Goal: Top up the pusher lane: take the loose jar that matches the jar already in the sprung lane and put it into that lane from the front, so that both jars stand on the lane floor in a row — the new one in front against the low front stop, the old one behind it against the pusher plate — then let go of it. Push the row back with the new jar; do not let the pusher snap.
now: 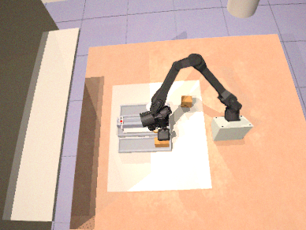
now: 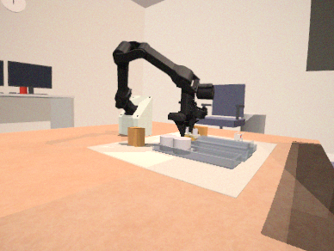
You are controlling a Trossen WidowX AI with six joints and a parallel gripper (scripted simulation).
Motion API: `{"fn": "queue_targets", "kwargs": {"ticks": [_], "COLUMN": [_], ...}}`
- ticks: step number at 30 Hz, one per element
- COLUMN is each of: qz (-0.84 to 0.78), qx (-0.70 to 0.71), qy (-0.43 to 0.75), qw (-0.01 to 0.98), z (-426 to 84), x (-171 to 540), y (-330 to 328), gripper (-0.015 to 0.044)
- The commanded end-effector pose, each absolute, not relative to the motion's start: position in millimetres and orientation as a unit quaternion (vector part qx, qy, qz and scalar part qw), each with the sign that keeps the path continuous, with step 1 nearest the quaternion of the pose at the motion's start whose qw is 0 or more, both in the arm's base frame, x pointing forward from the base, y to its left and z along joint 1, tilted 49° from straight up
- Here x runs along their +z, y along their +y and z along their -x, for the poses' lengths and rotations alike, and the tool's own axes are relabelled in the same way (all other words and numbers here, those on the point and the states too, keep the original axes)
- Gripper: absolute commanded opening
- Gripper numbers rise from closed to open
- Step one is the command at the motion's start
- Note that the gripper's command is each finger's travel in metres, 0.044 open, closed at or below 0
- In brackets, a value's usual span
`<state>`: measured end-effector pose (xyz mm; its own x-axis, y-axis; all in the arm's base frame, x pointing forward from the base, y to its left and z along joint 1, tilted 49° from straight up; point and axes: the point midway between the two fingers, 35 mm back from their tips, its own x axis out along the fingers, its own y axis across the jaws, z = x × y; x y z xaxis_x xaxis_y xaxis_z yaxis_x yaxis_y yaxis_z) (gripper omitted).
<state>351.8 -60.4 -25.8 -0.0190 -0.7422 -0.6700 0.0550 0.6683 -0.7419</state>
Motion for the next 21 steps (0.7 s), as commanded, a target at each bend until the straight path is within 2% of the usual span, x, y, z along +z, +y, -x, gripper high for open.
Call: {"fn": "queue_targets", "kwargs": {"ticks": [1, 21], "qz": [0.269, 0.269], "qx": [-0.311, -0.311], "qy": [0.639, 0.639], "qw": [0.650, 0.650], "z": [-353.9, -351.1], "x": [-26.1, -27.2], "y": [-62.5, -63.5], "gripper": [0.0000, 0.0000]}}
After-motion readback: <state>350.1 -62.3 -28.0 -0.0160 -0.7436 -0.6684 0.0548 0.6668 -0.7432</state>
